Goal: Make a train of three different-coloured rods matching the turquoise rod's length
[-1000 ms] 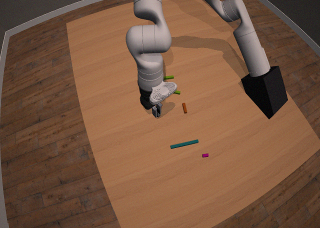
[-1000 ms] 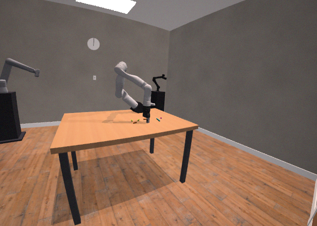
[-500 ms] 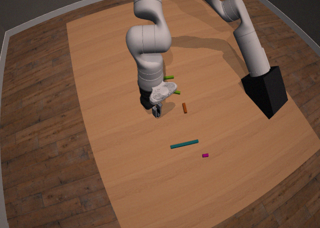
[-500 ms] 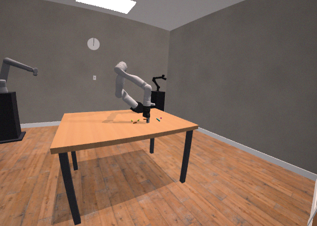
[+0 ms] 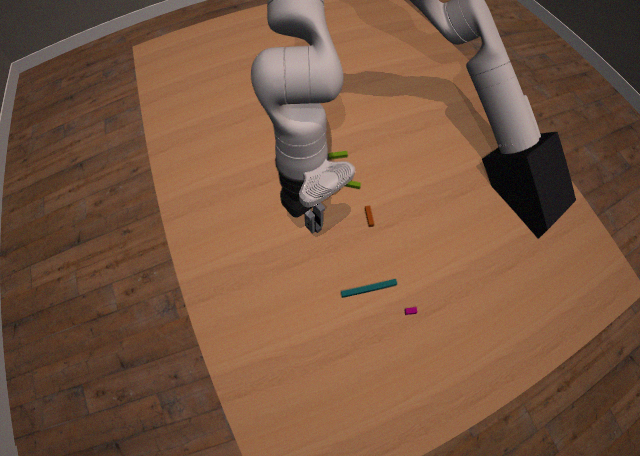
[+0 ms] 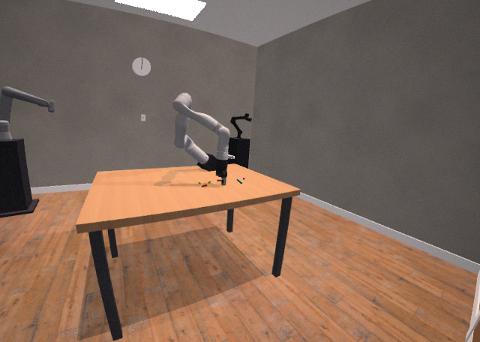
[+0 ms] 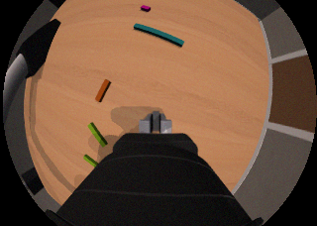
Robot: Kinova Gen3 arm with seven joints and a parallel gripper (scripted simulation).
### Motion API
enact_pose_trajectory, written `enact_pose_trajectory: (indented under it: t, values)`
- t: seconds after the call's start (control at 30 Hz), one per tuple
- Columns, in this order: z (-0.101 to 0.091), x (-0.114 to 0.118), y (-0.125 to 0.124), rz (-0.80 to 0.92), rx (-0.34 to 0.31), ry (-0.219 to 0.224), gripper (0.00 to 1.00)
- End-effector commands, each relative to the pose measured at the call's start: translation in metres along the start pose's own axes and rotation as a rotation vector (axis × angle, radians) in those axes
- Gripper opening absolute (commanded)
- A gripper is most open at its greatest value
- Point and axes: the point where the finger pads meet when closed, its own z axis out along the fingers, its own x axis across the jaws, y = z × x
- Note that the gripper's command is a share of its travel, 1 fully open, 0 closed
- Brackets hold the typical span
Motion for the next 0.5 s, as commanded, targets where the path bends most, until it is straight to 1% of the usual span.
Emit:
enact_pose_trajectory:
  t: [0.0,0.33,0.4,0.47]
  values:
    - [-0.012,0.002,-0.001,0.001,0.002,0.008,0.24]
    - [-0.075,0.002,0.000,0.001,0.002,0.008,0.24]
    - [-0.084,0.002,0.000,0.001,0.002,0.008,0.24]
    - [-0.084,0.002,0.000,0.001,0.002,0.008,0.24]
